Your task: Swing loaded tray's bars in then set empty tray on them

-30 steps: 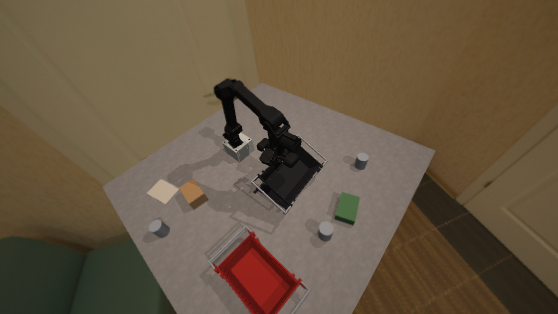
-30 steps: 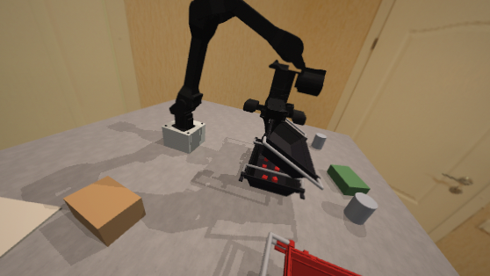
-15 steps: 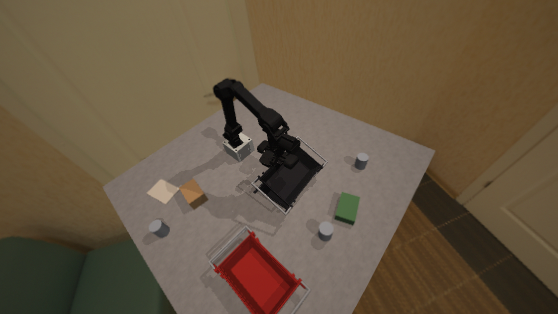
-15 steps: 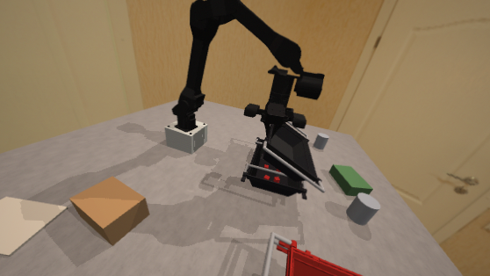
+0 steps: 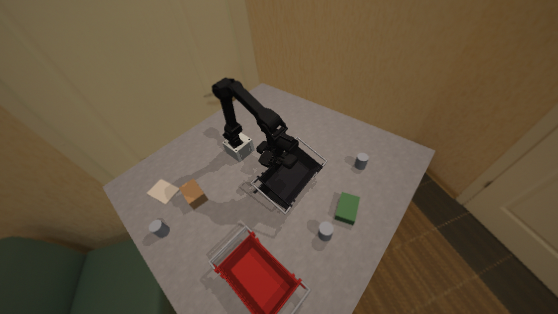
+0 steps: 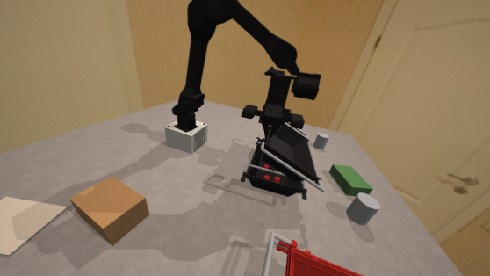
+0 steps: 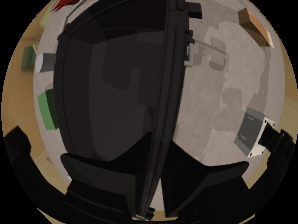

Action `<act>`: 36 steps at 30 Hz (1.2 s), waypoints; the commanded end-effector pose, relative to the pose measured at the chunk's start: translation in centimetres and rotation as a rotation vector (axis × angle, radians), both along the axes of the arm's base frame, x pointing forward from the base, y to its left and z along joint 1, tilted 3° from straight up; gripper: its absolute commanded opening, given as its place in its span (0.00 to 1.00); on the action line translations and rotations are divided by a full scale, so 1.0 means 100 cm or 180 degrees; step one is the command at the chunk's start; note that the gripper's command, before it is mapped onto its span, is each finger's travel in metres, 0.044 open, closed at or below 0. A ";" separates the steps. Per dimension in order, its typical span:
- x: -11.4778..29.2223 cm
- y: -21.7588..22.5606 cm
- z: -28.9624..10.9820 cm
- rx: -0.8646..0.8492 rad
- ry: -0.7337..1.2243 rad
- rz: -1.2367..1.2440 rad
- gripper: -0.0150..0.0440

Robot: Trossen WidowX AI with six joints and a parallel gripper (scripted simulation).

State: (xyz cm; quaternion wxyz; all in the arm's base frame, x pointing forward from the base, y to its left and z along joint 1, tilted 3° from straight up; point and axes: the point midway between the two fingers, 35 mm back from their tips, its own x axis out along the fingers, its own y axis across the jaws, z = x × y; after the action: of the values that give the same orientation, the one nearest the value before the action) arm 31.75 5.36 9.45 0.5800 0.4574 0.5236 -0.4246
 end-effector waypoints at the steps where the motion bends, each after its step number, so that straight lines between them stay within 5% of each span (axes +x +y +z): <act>1: -0.005 -0.001 -0.004 -0.0010 0.0057 0.0006 0.25; 36: -0.012 -0.003 -0.018 -0.0011 0.0060 0.0006 0.25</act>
State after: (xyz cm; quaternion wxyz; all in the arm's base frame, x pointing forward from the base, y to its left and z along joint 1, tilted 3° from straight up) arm 31.08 5.17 8.23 0.5808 0.4583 0.5228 -0.4235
